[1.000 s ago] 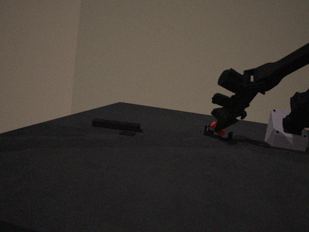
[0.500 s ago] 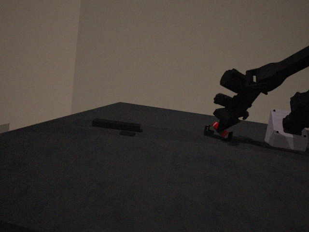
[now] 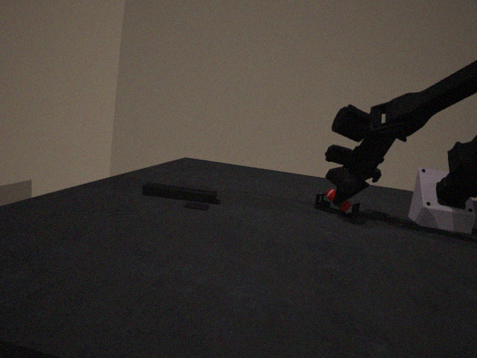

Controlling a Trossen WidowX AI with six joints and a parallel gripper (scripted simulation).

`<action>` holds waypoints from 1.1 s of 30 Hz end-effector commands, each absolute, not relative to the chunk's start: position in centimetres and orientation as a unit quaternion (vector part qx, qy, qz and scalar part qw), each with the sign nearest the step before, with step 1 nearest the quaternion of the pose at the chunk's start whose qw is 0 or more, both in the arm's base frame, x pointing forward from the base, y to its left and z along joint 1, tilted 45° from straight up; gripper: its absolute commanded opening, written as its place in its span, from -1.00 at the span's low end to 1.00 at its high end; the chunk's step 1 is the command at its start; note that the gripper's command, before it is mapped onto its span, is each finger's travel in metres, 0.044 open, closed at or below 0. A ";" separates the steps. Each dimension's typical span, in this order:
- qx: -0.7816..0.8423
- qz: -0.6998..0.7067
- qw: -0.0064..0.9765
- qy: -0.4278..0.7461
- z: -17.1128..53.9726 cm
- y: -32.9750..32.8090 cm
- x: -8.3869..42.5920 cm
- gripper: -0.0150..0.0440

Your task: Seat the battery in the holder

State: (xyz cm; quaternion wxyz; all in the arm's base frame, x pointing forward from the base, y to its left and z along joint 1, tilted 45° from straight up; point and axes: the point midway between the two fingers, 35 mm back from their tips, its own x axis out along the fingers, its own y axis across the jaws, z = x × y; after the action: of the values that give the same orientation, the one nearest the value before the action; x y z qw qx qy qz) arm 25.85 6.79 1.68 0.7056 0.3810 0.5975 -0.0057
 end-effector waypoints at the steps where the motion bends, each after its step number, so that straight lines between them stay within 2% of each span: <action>1: 0.378 0.000 0.691 0.616 1.3 7.0 25.5 -0.19; 33: 0.355 0.034 0.635 0.686 0.8 7.1 26.0 -0.19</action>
State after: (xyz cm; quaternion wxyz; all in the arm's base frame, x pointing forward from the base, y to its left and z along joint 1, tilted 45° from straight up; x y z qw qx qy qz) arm 26.46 6.91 1.15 0.6499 0.3550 0.6714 0.0286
